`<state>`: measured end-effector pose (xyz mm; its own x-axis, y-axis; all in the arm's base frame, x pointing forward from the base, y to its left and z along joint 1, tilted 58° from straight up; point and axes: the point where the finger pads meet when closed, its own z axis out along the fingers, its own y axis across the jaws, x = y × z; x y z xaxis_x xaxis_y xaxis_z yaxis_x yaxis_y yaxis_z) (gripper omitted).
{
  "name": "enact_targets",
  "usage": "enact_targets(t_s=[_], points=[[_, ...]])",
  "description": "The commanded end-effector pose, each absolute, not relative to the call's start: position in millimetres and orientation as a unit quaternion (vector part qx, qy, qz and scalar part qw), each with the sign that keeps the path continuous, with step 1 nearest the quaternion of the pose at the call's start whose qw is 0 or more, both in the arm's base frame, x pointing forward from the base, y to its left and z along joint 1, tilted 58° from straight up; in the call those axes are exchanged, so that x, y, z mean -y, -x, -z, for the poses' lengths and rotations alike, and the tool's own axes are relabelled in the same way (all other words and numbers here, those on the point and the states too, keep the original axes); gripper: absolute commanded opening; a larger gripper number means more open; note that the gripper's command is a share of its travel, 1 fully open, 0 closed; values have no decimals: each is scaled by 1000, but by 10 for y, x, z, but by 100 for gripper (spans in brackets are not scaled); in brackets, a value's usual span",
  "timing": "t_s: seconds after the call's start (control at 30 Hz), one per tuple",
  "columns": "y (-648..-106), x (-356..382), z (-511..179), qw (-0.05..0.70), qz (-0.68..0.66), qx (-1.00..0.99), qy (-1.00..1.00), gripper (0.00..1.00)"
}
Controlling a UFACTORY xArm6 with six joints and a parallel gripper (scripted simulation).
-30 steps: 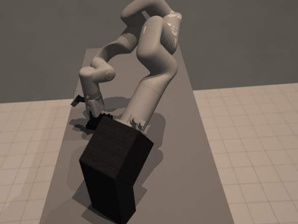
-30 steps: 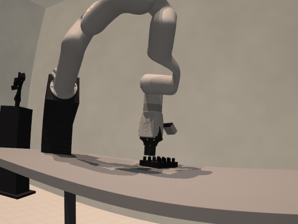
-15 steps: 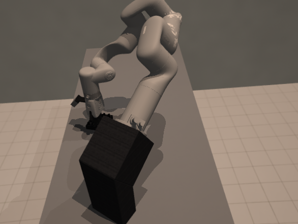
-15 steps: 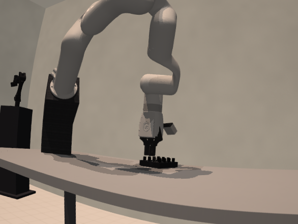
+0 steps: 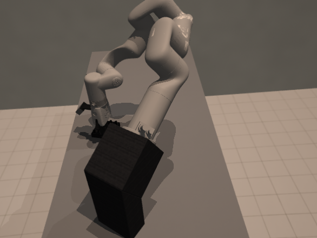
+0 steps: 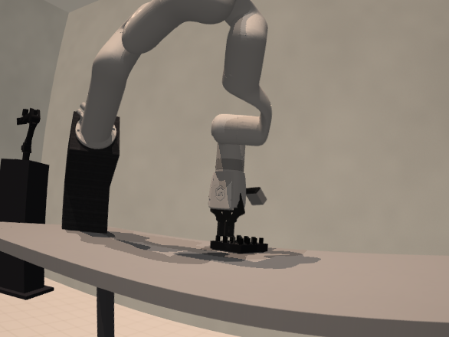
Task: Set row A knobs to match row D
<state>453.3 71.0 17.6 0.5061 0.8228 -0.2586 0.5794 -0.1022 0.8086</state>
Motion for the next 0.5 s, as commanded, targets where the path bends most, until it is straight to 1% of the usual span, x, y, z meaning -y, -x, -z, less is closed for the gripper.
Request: enact_targets(t_s=[0.0, 0.47], points=[[-4555, -701, -162, 467, -131, -480, -731, 19], [-4567, -691, -152, 467, -131, -480, -731, 19]])
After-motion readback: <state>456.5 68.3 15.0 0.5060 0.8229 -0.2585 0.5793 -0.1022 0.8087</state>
